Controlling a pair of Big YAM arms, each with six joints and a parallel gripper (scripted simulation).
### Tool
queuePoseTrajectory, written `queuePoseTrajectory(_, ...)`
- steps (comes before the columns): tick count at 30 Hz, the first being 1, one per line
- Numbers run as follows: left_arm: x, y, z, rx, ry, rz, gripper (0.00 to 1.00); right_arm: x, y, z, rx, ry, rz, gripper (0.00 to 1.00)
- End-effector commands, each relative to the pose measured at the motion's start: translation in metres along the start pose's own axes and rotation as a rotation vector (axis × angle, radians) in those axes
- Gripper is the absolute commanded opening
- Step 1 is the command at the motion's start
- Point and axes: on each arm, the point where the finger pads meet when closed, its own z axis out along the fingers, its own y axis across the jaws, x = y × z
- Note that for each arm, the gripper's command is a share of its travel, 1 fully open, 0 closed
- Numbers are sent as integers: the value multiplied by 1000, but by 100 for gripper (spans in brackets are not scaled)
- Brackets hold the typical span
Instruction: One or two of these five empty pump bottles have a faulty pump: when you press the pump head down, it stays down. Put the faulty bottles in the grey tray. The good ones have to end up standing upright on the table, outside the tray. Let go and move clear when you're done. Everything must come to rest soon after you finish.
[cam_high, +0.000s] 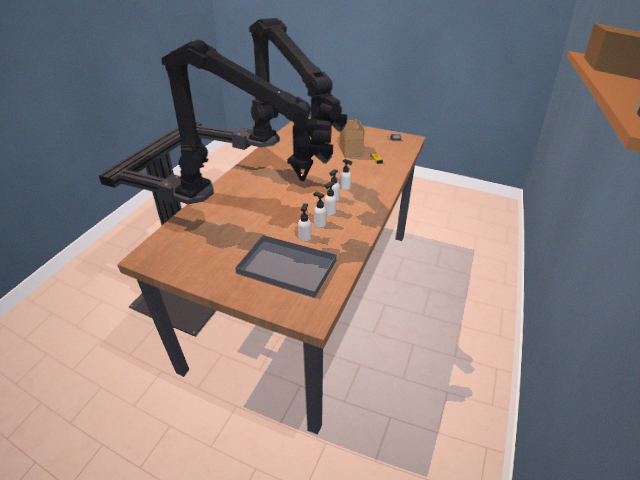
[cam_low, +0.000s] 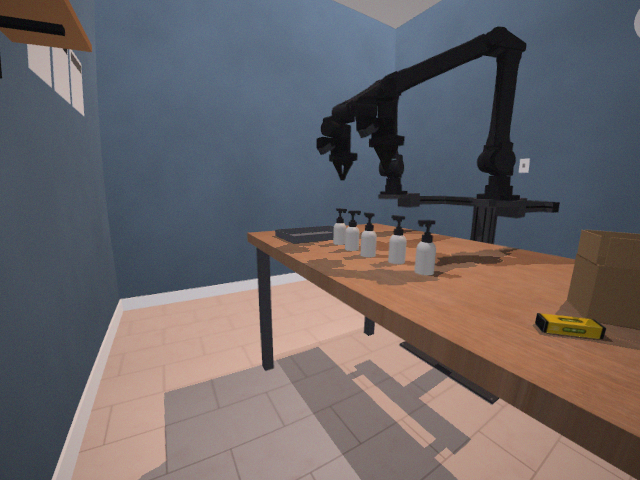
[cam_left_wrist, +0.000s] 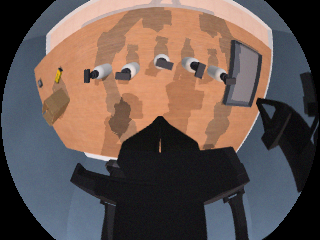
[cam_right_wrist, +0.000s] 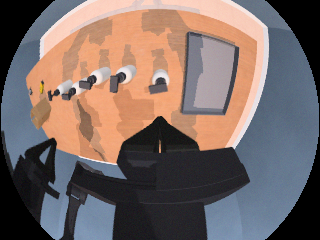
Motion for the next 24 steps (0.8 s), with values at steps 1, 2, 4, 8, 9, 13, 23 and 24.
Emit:
queuePoseTrajectory(1,-17,-9,-22,26,-44,-12,0,-8,-1,-6,-2,-12,14,0)
queuePoseTrajectory(2,-17,-9,-22,26,-44,-12,0,-8,-1,-6,-2,-12,14,0)
queuePoseTrajectory(4,-17,-9,-22,26,-44,-12,0,-8,-1,-6,-2,-12,14,0)
queuePoseTrajectory(8,-18,-2,4,12,-21,-1,0,-11,-5,14,-1,-10,24,0)
queuePoseTrajectory(9,-20,-3,10,13,-23,2,0,-2,-8,26,4,9,23,0)
queuePoseTrajectory(13,-38,-3,55,14,-24,3,0,0,-4,64,4,10,15,0)
queuePoseTrajectory(23,-72,-6,112,22,-40,-8,0,-9,-4,87,-4,-18,18,0)
queuePoseTrajectory(24,-71,-5,117,19,-34,-8,0,-11,-3,86,-4,-21,18,0)
